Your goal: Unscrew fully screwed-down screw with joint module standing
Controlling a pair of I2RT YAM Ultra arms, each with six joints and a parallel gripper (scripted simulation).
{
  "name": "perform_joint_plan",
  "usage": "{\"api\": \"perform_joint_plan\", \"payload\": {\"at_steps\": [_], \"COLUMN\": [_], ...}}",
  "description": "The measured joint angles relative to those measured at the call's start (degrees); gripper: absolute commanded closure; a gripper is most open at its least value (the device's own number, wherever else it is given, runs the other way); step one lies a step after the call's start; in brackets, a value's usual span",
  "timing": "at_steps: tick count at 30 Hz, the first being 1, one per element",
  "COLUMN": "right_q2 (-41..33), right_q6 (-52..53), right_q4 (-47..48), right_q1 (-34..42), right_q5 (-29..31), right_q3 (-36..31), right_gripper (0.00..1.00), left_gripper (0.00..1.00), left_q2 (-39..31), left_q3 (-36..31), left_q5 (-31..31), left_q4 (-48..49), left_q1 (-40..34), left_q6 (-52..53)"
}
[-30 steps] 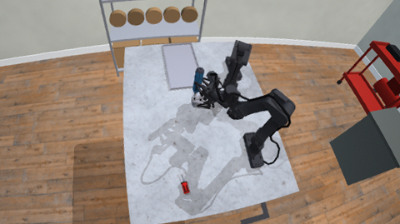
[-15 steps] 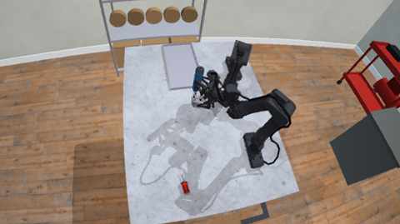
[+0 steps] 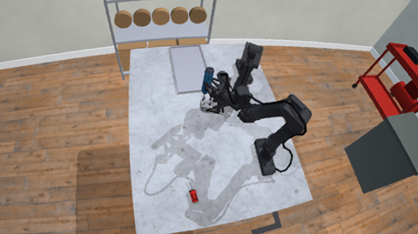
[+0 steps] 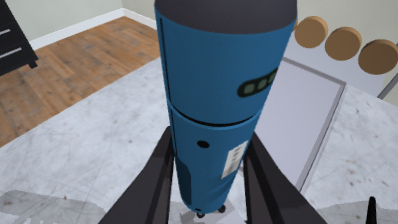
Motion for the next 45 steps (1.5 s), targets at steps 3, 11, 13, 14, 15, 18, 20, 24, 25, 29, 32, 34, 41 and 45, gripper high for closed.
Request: {"api": "perform_joint_plan", "payload": {"at_steps": [3,11,13,14,15,18,20,24,25,29,32,34,41,45], "right_q2": [0.0,0.0,0.0,0.0,0.0,0.0,0.0,0.0,0.0,0.0,0.0,0.0,0.0,0.0], "right_q6": [0.0,0.0,0.0,0.0,0.0,0.0,0.0,0.0,0.0,0.0,0.0,0.0,0.0,0.0], "right_q4": [0.0,0.0,0.0,0.0,0.0,0.0,0.0,0.0,0.0,0.0,0.0,0.0,0.0,0.0], "right_q1": [0.0,0.0,0.0,0.0,0.0,0.0,0.0,0.0,0.0,0.0,0.0,0.0,0.0,0.0], "right_q5": [0.0,0.0,0.0,0.0,0.0,0.0,0.0,0.0,0.0,0.0,0.0,0.0,0.0,0.0], "right_q3": [0.0,0.0,0.0,0.0,0.0,0.0,0.0,0.0,0.0,0.0,0.0,0.0,0.0,0.0], "right_gripper": [0.41,0.41,0.41,0.41,0.41,0.41,0.41,0.41,0.41,0.41,0.41,0.41,0.41,0.41], "left_gripper": [0.58,0.58,0.58,0.58,0.58,0.58,0.58,0.58,0.58,0.58,0.58,0.58,0.58,0.58], "left_q2": [-0.42,-2.27,-2.38,-2.4,-2.43,-2.4,-2.4,-2.4,-2.4,-2.4,-2.4,-2.45,-3.76,-4.28], "left_q3": [0.02,0.48,0.72,0.76,0.79,0.79,0.79,0.81,0.81,0.81,0.81,0.79,1.01,1.73], "left_q5": [-0.07,-0.17,-0.17,-0.17,-0.2,-0.2,-0.22,-0.22,-0.22,-0.22,-0.22,-0.22,-0.22,-0.22], "left_q4": [-1.25,-3.65,-3.8,-3.85,-3.91,-4.24,-4.46,-4.79,-4.85,-5.05,-5.14,-5.35,-6.99,-7.69], "left_q1": [-0.11,-0.15,-0.15,-0.15,-0.15,-0.26,-0.26,-0.26,-0.26,-0.26,-0.26,-0.26,-0.26,-0.26], "left_q6": [0.0,0.0,0.0,0.0,0.0,0.0,0.0,0.0,0.0,0.0,0.0,0.0,0.0,0.0]}}
